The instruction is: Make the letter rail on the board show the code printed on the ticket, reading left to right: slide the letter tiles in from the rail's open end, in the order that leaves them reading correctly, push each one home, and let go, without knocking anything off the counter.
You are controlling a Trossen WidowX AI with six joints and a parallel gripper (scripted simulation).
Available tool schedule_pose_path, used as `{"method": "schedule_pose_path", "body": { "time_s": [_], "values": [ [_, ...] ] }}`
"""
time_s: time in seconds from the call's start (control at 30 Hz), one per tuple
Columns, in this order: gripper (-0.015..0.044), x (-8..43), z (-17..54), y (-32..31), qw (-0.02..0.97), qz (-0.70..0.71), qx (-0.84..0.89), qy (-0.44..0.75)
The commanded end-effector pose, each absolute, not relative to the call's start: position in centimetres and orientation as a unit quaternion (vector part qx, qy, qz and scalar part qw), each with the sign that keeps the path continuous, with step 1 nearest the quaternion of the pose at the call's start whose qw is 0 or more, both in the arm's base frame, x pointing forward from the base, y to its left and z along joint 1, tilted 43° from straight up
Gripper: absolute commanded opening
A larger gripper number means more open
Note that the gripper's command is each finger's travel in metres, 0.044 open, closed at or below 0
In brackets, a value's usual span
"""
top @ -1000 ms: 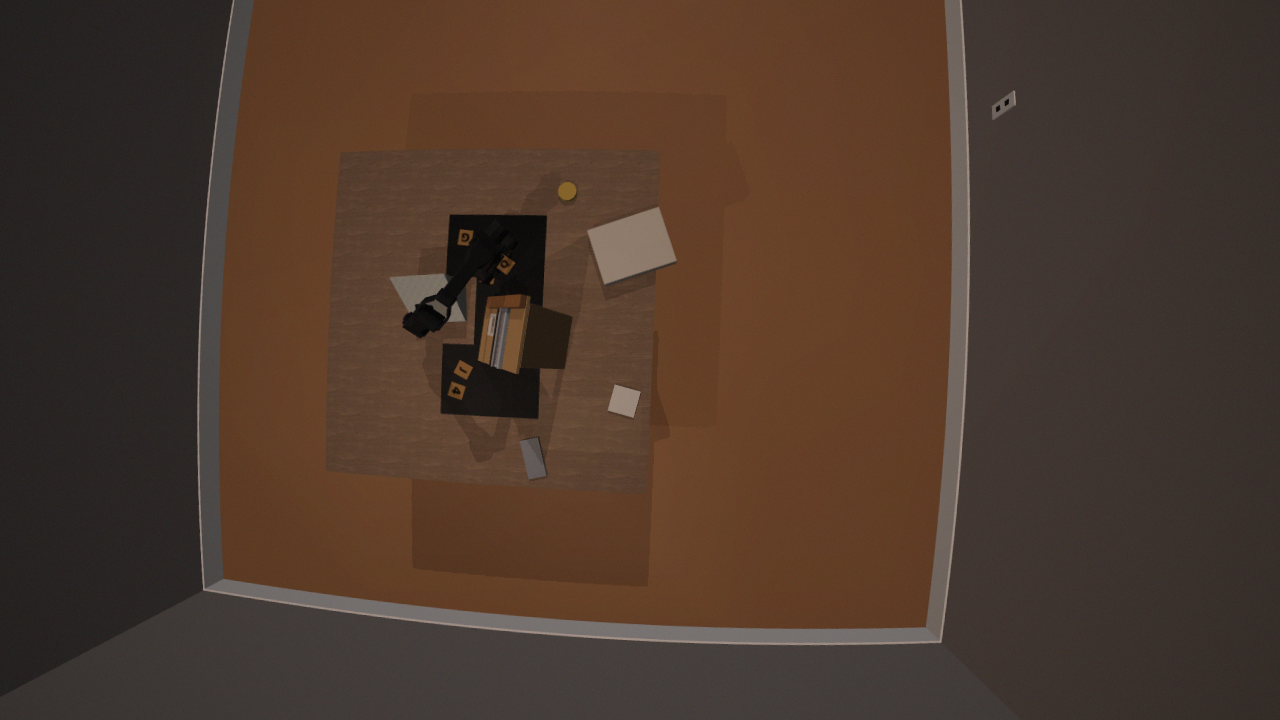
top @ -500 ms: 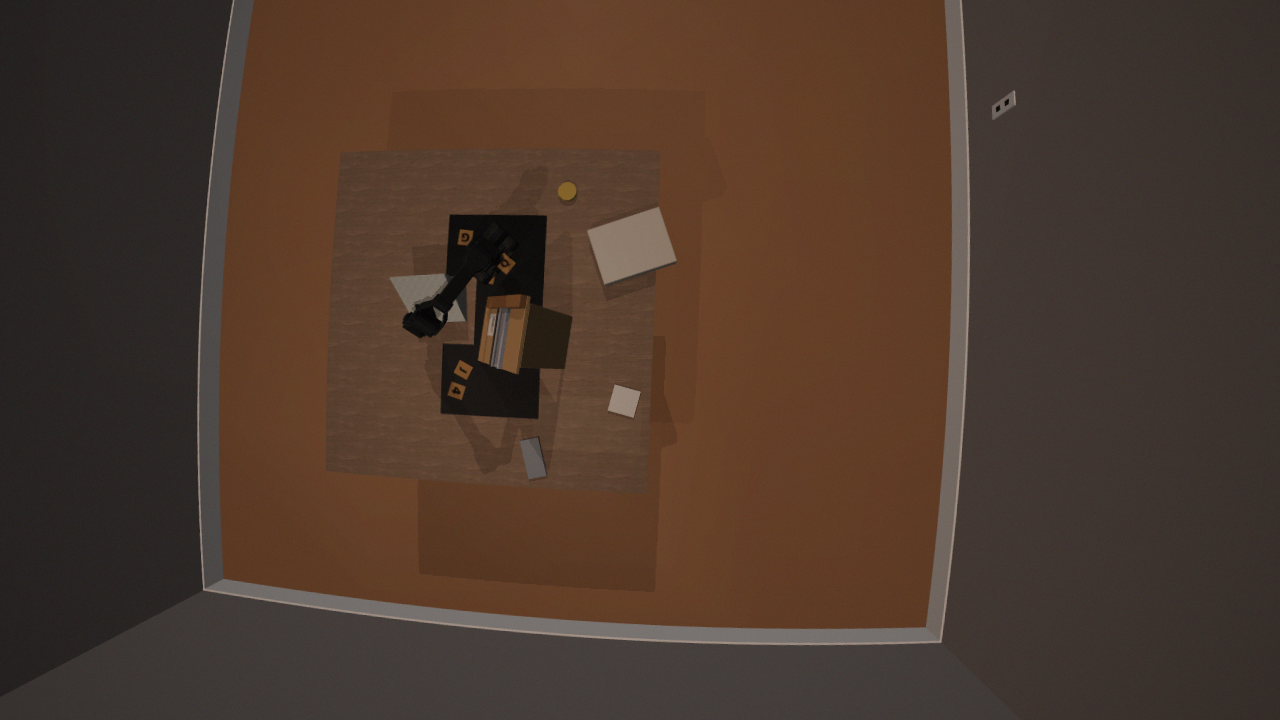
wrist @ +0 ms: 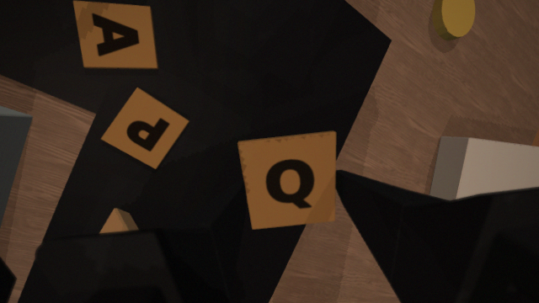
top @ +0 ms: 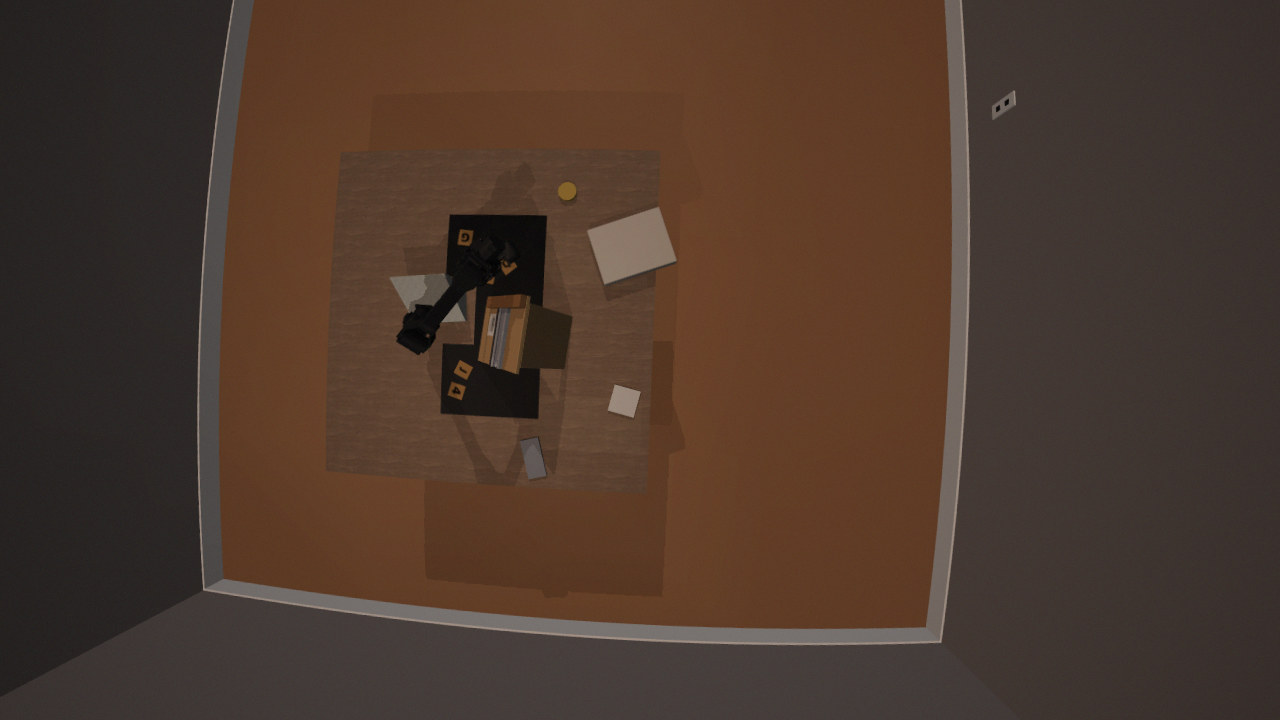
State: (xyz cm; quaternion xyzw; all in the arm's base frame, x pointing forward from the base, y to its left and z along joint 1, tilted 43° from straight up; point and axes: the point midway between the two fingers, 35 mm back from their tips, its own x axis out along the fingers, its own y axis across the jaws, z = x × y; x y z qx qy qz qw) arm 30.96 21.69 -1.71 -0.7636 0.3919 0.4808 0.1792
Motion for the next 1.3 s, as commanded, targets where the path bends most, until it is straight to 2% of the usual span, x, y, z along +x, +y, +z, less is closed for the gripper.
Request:
{"method": "schedule_pose_path", "body": {
  "time_s": [0.0,0.5,1.27],
  "values": [
    [0.0000,31.3,-0.1,22.2,0.230,0.472,-0.758,0.388],
    [0.0000,32.2,4.7,23.3,0.358,0.444,-0.735,0.368],
    [0.0000,32.5,16.2,23.8,0.607,0.384,-0.631,0.293]
  ]
}}
